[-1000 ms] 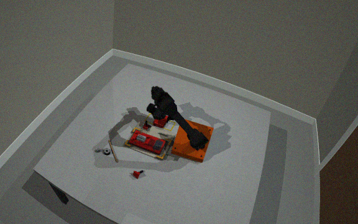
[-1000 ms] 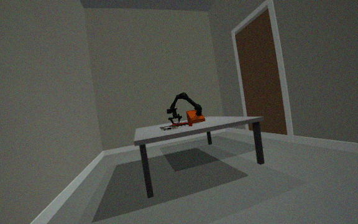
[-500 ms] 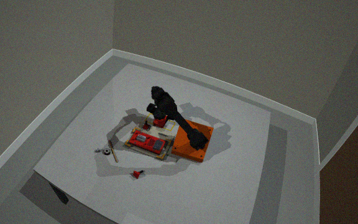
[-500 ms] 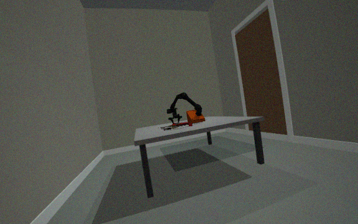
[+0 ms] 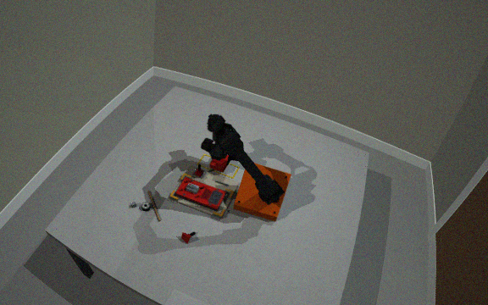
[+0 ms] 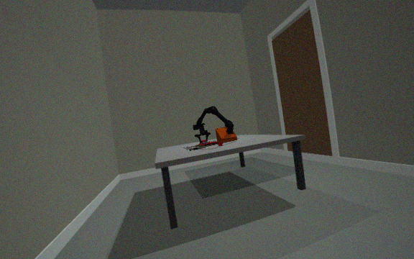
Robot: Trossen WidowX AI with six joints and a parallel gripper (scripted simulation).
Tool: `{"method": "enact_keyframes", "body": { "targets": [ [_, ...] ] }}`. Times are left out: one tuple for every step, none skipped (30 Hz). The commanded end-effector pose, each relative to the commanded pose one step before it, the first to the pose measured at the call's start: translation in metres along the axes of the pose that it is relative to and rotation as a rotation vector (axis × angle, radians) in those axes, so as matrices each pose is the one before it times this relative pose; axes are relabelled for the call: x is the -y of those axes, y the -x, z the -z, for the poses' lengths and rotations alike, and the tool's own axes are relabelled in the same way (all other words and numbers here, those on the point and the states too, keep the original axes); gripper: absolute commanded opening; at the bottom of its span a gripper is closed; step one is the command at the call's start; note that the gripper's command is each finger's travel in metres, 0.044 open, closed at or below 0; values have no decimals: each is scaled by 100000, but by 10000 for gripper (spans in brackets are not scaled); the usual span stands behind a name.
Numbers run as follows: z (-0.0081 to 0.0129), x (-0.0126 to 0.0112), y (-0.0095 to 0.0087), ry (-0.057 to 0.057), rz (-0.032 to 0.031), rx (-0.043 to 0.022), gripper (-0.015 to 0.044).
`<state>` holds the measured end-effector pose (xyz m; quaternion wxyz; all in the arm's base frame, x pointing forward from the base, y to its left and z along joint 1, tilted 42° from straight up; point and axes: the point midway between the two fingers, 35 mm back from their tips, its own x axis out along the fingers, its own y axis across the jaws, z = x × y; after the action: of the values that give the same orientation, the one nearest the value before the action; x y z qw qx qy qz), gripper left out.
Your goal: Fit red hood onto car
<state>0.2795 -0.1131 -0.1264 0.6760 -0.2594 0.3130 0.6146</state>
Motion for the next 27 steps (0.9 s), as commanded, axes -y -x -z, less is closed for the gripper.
{"method": "enact_keyframes", "body": {
  "targets": [
    [70,503,1706,1385,1651,-1715,0],
    [5,0,295,-2,-2,-11,0],
    [5,0,298,-2,-2,-11,0],
    [5,0,300,-2,-2,-11,0],
    [5,0,301,-2,-2,-11,0],
    [5,0,302,-3,-2,-11,0],
    [5,-1,302,-3,-3,-11,0],
    [5,-1,300,-3,-3,-11,0],
    [5,-1,298,-3,-3,-11,0],
    [4,-1,294,-3,-3,-10,0],
    [4,-1,289,-3,-3,-10,0],
    [4,-1,283,-3,-3,-10,0],
    [4,-1,276,-3,-3,-9,0],
    [4,-1,268,-3,-3,-9,0],
    [4,-1,259,-3,-3,-9,0],
    [4,-1,249,-3,-3,-8,0],
    [3,-1,238,-2,-3,-8,0],
    [3,-1,226,-2,-2,-7,0],
    [3,-1,213,-2,-2,-7,0],
    [3,-1,200,-2,-2,-6,0],
    [3,-1,185,-2,-2,-6,0],
    [2,-1,169,-2,-2,-5,0],
    [2,-1,152,-2,-2,-5,0],
    [2,0,135,-1,-2,-4,0],
    [2,0,117,-1,-1,-4,0],
    [2,-1,147,-2,-2,-4,0],
    [1,0,88,-1,-1,-3,0]
  ]
}}
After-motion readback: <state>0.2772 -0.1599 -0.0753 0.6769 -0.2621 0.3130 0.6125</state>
